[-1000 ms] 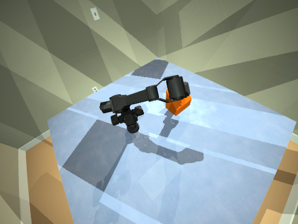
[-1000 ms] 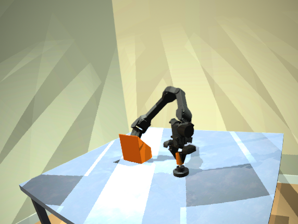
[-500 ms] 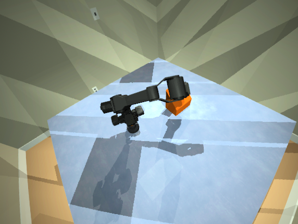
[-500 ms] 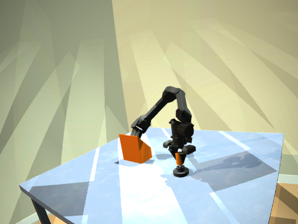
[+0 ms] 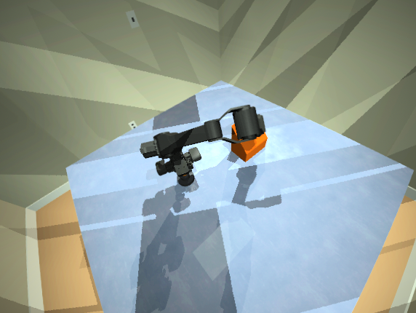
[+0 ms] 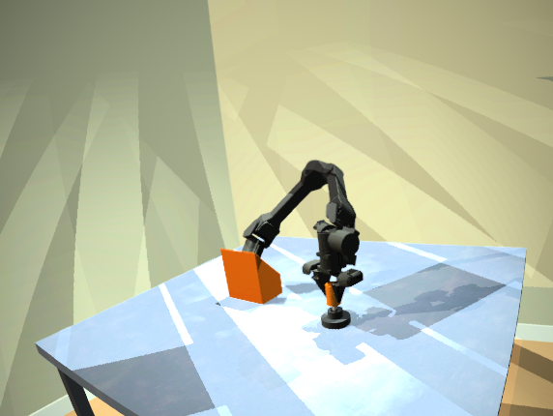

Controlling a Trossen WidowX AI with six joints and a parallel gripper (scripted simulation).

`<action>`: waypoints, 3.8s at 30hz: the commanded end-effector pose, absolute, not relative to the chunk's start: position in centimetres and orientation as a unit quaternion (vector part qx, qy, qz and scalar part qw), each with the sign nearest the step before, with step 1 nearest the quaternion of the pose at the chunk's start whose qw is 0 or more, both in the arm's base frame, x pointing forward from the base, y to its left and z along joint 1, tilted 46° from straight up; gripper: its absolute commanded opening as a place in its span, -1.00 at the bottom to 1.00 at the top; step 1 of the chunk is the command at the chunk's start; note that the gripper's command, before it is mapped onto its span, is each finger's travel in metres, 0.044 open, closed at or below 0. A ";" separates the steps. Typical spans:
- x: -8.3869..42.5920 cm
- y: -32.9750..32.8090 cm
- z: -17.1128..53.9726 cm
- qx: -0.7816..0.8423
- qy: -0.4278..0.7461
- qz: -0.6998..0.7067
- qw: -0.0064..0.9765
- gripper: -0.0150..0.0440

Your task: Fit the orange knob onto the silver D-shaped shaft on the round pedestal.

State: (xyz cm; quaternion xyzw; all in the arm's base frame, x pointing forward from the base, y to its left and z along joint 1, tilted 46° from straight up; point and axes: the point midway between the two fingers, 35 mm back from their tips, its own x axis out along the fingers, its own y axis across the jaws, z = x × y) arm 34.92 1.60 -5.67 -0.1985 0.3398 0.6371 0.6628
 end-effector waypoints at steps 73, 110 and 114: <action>35.2 1.4 -5.7 -0.335 0.199 0.693 0.607 -0.49; 35.1 1.3 -5.4 -0.373 0.155 0.704 0.584 -0.49; 35.4 1.3 -5.6 -0.397 0.125 0.710 0.568 -0.49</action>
